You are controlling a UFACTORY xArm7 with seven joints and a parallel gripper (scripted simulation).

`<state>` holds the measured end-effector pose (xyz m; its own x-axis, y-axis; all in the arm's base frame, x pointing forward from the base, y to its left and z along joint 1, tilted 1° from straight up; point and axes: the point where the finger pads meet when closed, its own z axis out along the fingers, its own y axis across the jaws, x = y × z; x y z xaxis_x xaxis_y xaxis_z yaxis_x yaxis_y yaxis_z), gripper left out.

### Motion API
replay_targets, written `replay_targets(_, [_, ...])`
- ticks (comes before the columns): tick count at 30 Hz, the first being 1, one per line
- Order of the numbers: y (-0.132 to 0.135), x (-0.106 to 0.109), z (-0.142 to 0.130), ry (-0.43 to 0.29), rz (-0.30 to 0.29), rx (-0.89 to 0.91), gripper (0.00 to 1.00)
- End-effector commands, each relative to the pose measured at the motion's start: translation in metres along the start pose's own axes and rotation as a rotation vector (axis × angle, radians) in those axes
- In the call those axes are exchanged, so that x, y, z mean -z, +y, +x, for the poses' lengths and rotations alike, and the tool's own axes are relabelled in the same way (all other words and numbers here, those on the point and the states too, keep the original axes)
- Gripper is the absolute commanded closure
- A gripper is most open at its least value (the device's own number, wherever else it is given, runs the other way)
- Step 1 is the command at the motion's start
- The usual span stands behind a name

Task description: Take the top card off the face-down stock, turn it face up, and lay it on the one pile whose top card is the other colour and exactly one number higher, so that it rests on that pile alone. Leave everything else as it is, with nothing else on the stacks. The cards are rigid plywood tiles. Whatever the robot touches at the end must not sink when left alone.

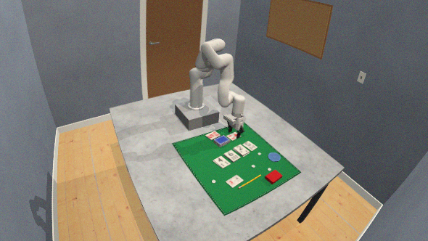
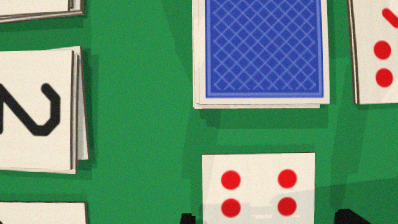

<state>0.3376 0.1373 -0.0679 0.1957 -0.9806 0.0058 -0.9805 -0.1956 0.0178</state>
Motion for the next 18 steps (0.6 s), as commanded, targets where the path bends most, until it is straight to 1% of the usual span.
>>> replay_targets(1, [-0.0015, 0.0007, -0.0002, -0.001, 0.003, 0.0, 0.13])
replay_targets(18, [-0.0028, -0.0062, -0.0004, -0.001, 0.003, 0.0, 0.13])
